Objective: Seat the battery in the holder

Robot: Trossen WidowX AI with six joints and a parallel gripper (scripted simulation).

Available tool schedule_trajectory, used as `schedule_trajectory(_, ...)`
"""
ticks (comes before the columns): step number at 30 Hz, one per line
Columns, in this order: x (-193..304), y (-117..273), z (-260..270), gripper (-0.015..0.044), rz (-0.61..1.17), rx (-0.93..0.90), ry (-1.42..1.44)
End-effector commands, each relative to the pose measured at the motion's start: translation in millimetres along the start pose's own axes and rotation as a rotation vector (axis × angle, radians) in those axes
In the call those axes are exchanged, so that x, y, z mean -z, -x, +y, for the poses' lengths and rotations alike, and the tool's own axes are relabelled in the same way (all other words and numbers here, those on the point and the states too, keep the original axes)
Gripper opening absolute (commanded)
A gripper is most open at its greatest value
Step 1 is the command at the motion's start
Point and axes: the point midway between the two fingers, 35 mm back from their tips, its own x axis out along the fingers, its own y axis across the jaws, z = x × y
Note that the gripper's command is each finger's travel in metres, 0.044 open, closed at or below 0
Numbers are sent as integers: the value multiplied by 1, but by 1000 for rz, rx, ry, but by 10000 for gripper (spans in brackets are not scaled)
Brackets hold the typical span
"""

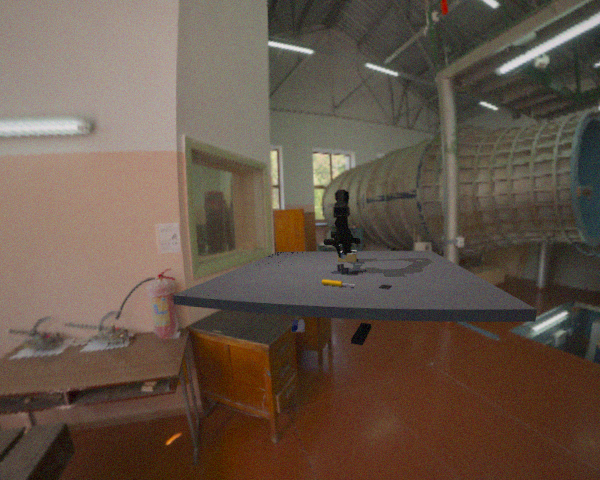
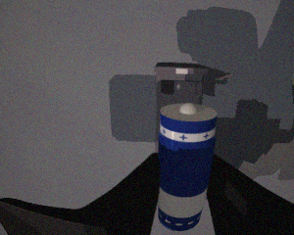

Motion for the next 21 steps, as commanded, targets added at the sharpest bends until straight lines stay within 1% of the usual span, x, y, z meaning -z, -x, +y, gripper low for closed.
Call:
schedule_trajectory(1, 1, 0, 1, 83, -1, 0, -24)
schedule_trajectory(15, -5, -34, 0, 83, -220, 6, -9)
schedule_trajectory(21, -6, -40, 0, 83, -261, 10, -5)
